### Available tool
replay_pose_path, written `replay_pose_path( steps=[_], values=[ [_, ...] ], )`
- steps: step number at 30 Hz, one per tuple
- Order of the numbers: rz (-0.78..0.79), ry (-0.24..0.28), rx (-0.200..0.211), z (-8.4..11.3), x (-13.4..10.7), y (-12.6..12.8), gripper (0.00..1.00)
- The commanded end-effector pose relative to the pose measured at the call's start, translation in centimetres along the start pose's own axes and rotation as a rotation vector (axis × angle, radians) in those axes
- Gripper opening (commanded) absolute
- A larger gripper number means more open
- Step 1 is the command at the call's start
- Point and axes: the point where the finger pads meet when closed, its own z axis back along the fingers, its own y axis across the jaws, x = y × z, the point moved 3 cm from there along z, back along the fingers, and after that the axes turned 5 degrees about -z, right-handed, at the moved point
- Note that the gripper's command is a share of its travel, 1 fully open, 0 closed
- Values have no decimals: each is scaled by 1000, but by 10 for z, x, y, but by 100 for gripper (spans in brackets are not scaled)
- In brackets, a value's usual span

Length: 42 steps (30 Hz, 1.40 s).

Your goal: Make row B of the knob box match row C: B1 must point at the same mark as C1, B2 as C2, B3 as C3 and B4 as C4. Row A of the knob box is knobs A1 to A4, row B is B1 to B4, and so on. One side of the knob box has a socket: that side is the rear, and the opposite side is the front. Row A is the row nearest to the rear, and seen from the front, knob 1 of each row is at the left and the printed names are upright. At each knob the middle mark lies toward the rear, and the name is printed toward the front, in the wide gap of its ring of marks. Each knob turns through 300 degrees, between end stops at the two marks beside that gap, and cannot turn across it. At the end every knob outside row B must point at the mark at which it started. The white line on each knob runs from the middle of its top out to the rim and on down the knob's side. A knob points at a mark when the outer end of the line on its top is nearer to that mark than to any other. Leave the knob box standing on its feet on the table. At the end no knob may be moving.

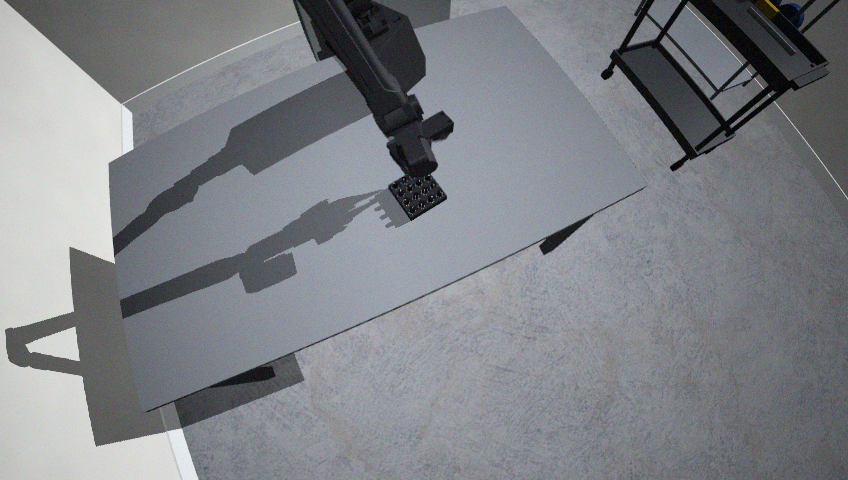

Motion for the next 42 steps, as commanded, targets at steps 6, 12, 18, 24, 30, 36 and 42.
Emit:
replay_pose_path(
  steps=[6, 12, 18, 24, 30, 36, 42],
  values=[
    [-6, 0, -13, -2, -4, -3, 19],
    [-3, -1, -10, -7, -4, -4, 19],
    [-5, 0, -16, -9, -5, -7, 19],
    [-5, 0, -16, -14, -5, -7, 19],
    [-5, 0, -16, -17, -5, -7, 19],
    [-5, 0, -15, -17, -5, -7, 19],
    [-5, 0, -15, -17, -5, -7, 19]
  ],
)
